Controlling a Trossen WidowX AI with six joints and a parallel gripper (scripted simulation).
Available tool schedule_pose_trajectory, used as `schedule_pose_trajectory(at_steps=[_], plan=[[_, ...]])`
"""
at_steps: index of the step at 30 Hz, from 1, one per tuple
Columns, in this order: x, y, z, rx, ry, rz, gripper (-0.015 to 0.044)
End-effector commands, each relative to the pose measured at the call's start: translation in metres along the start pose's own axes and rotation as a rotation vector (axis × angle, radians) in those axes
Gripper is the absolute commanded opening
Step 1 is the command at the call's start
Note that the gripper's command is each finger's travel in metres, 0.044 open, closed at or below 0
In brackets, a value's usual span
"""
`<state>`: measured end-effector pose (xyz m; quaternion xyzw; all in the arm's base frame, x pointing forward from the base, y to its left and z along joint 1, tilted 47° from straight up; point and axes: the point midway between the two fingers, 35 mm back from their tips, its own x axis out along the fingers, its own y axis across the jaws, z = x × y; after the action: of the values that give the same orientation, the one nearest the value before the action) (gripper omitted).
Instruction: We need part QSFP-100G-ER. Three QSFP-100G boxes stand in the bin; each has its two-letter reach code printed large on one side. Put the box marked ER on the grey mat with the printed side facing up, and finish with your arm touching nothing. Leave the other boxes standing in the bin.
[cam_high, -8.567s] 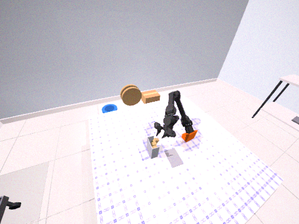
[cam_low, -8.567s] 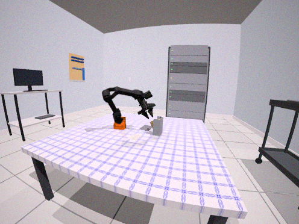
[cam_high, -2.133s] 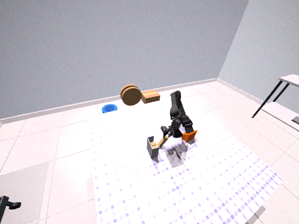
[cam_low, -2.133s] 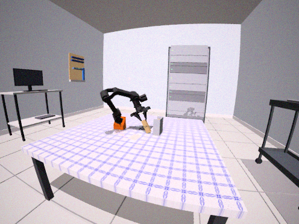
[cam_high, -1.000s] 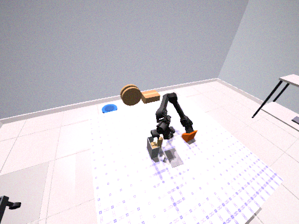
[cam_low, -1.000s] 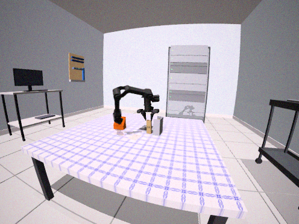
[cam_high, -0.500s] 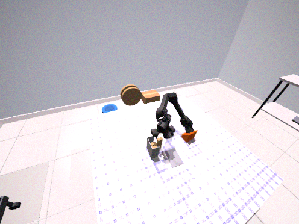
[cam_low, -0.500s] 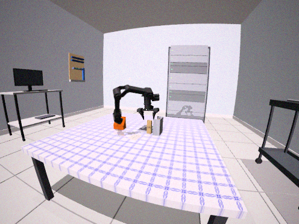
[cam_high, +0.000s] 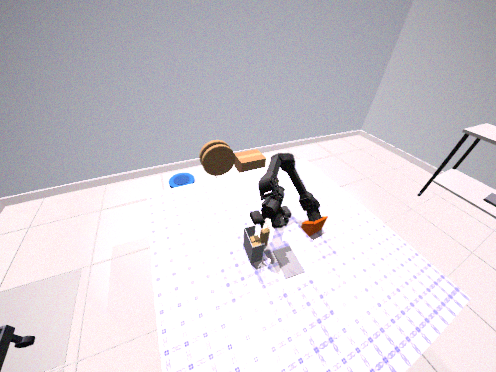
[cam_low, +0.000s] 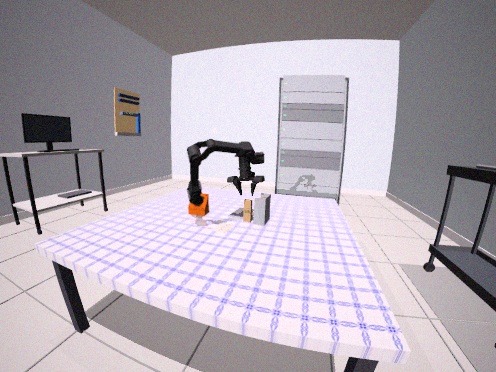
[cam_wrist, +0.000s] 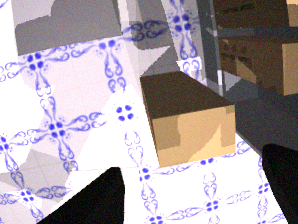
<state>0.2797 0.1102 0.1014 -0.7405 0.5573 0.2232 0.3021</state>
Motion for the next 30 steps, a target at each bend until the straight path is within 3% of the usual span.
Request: schedule_pose_trajectory(at_steps=[1, 17, 30], plan=[[0.0, 0.0, 0.0, -0.001, -0.001, -0.001, 0.0235], [0.0, 0.0, 0.0, -0.001, -0.001, 0.0, 0.0235], [-0.007, -0.011, 0.001, -0.004, 0.002, 0.101, 0.0235]])
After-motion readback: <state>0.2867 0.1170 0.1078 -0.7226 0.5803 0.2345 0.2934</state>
